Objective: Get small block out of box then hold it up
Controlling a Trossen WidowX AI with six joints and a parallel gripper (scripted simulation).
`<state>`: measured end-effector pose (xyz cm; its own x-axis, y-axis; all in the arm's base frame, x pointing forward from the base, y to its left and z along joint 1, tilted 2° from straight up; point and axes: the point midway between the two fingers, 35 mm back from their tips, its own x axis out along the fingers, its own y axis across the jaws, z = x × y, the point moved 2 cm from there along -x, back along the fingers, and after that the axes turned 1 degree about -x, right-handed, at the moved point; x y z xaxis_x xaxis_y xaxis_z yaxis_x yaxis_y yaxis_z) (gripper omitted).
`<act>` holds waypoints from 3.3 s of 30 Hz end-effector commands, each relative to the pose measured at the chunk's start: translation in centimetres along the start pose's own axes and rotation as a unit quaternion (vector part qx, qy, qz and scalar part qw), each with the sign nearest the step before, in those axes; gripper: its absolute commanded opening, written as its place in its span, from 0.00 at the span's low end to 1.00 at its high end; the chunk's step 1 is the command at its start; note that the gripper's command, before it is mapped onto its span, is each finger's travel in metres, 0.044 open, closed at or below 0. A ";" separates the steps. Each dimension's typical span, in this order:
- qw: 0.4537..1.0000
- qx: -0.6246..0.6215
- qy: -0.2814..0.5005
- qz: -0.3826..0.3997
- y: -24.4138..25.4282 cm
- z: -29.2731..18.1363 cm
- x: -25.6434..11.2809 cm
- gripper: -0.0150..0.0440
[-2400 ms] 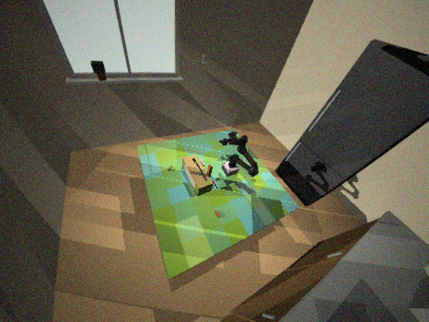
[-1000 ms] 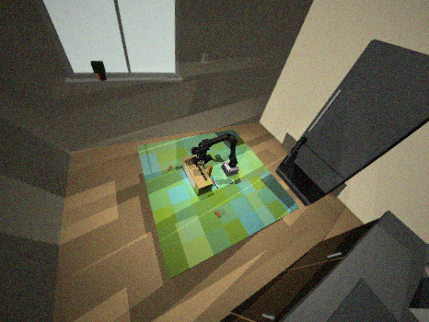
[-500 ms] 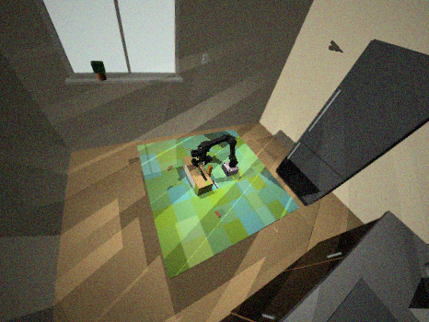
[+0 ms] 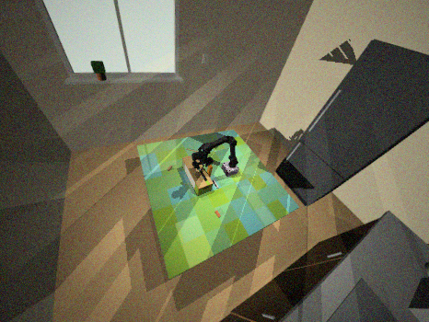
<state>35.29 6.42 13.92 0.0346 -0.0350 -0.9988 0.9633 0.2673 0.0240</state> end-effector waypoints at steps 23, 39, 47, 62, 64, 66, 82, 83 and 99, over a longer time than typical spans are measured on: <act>1.000 0.001 0.001 -0.002 0.2 -4.3 0.0 0.93; 1.000 0.000 0.002 0.000 0.1 -6.1 -0.1 0.93; 1.000 0.000 0.002 0.000 0.1 -6.1 -0.1 0.93; 0.775 -0.629 -0.048 -0.049 -1.7 -5.7 0.3 0.93; 0.706 -0.703 -0.050 -0.062 -2.0 -5.6 0.4 0.93; 0.640 -0.763 -0.050 -0.074 -2.3 -5.5 0.4 0.93; 0.245 -0.960 -0.026 -0.136 -3.5 -5.1 0.5 0.93; 0.217 -0.966 -0.022 -0.140 -3.6 -5.1 0.5 0.93; 0.001 -0.987 0.008 -0.160 -4.0 -4.9 0.5 0.93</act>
<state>30.55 10.44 12.02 0.0543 -0.3150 -0.9475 -0.9922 0.0897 -0.0867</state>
